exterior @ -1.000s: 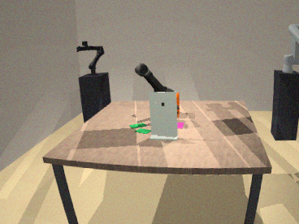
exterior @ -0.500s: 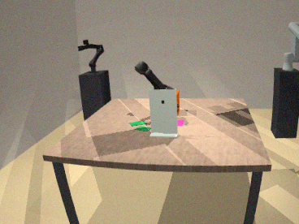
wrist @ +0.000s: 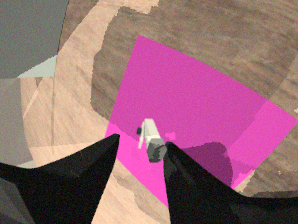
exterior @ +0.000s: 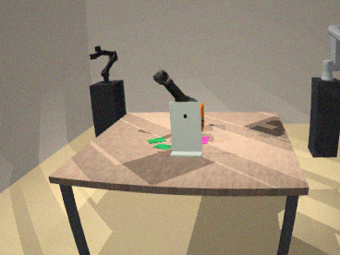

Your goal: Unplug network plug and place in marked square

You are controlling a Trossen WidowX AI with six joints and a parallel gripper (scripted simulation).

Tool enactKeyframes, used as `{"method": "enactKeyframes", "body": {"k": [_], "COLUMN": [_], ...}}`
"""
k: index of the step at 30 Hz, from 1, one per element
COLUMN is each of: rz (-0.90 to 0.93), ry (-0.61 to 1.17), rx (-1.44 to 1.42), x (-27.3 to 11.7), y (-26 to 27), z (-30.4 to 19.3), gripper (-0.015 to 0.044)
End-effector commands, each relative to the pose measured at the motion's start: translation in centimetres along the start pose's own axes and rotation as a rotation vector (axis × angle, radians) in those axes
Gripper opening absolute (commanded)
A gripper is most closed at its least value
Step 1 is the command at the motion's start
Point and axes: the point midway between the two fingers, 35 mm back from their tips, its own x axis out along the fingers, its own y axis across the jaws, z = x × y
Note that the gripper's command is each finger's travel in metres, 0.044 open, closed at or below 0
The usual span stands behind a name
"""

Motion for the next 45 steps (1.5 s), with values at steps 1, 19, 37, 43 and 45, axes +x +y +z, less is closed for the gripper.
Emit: {"method": "enactKeyframes", "body": {"k": [1, 19, 37, 43, 45], "rz": [-0.001, -0.003, -0.005, -0.005, -0.006], "ry": [-0.002, 0.001, 0.003, 0.006, 0.007], "rx": [0.002, 0.001, 0.001, 0.002, 0.002], "x": [-0.3, -1.5, -2.6, -3.0, -3.1], "y": [0.0, 0.0, 0.3, 0.7, 0.8], "z": [0.0, -0.1, -0.2, -0.3, -0.4], "gripper": [0.0156, 0.0156, 0.0156, 0.0156, 0.0156]}}
